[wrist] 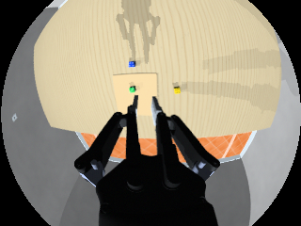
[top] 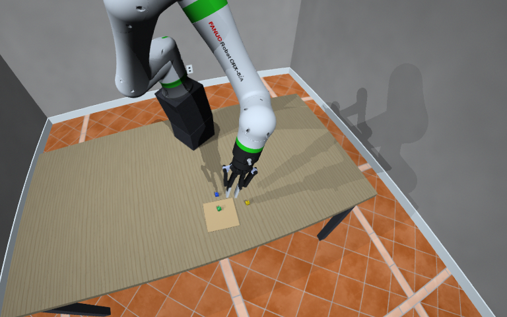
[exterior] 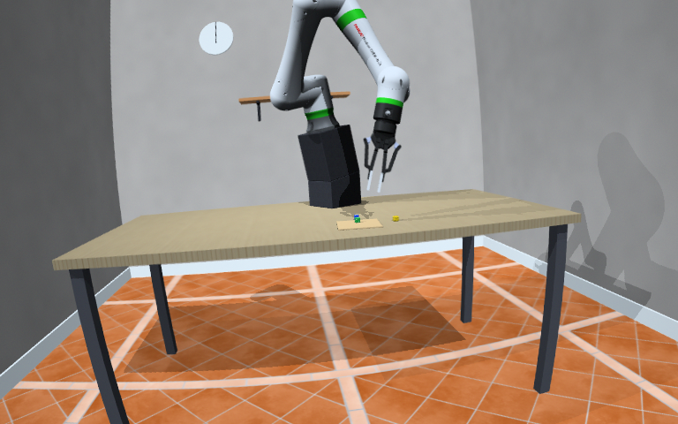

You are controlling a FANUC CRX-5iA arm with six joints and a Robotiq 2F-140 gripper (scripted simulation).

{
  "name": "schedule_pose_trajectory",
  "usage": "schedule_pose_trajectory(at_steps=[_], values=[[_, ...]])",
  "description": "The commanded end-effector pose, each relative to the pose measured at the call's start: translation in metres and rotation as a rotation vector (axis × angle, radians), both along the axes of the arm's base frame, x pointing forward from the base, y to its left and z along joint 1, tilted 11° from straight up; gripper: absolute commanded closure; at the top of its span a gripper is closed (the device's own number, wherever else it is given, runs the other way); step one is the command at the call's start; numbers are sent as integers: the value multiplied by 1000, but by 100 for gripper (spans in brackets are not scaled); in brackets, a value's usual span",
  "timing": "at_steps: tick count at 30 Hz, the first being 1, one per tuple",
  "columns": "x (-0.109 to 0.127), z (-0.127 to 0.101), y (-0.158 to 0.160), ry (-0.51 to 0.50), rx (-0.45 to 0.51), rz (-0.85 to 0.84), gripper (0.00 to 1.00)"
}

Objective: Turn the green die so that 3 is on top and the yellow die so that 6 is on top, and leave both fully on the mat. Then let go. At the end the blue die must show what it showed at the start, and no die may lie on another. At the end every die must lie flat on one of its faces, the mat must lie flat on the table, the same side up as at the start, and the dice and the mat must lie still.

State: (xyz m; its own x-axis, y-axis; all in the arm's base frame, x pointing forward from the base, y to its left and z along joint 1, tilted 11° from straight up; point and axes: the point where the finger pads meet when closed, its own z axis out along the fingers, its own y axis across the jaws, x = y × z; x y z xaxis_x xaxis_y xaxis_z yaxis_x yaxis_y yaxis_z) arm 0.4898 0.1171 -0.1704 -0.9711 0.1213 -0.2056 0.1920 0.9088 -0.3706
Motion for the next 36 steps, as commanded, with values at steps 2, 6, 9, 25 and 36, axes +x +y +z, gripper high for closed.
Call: schedule_pose_trajectory(at_steps=[2,6,9,25,36], values=[[8,6,44,59,167,40,81],[14,13,64,54,236,67,81],[14,13,66,53,241,69,81],[13,-6,63,26,254,-16,0],[9,-37,59,-10,273,-147,81]])
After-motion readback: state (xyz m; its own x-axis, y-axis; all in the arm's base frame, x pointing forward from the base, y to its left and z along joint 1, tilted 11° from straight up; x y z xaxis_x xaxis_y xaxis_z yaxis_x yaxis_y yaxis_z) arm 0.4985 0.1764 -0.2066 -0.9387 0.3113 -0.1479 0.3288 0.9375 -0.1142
